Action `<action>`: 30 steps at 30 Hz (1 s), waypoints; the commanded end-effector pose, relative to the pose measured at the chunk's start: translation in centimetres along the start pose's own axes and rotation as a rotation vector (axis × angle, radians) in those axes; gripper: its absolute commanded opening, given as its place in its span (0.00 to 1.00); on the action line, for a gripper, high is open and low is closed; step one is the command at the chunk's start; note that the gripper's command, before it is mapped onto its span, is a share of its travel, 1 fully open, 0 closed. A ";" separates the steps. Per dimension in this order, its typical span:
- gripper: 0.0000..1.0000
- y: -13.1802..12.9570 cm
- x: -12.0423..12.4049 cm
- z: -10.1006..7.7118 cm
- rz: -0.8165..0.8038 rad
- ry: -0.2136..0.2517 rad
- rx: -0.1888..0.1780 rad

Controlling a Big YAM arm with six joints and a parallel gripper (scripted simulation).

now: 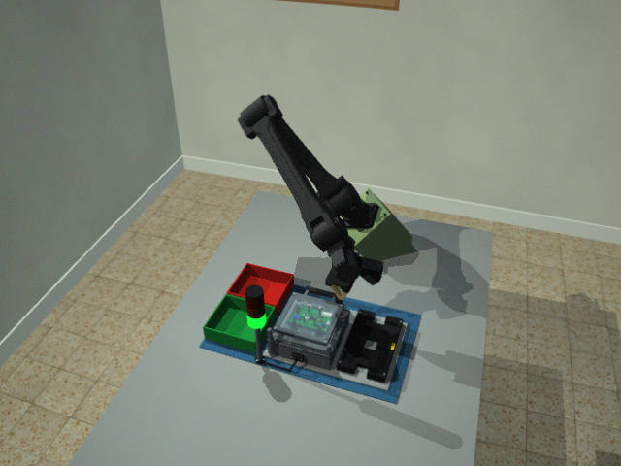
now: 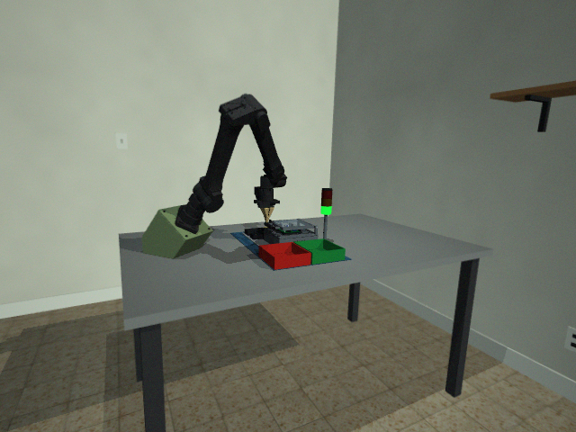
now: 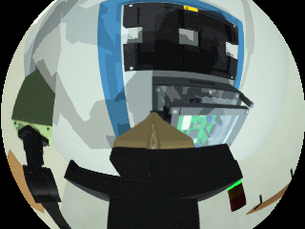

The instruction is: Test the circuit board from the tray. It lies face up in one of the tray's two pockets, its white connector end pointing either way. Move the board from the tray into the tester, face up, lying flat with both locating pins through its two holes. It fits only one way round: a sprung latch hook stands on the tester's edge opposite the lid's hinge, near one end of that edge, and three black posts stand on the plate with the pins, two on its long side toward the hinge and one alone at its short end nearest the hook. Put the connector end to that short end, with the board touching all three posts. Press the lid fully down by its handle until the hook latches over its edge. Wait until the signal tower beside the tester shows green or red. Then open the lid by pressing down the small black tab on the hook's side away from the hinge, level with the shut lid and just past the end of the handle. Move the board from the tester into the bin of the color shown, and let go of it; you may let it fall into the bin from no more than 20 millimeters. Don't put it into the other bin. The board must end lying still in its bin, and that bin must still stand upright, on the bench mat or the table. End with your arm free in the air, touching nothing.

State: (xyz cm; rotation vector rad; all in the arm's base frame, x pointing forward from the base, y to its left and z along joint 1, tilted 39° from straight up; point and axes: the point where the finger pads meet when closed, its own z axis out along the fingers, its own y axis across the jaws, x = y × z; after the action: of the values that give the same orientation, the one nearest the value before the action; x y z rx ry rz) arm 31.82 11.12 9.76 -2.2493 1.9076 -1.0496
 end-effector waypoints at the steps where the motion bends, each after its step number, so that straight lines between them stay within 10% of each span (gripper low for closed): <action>1: 0.00 -0.3 -0.1 0.5 0.000 0.001 -0.008; 30: 0.00 -0.1 0.0 0.7 -0.002 0.003 -0.010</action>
State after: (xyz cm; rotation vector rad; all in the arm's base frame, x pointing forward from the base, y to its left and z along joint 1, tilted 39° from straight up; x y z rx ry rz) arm 31.90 11.09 9.70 -2.2483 1.9074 -1.0497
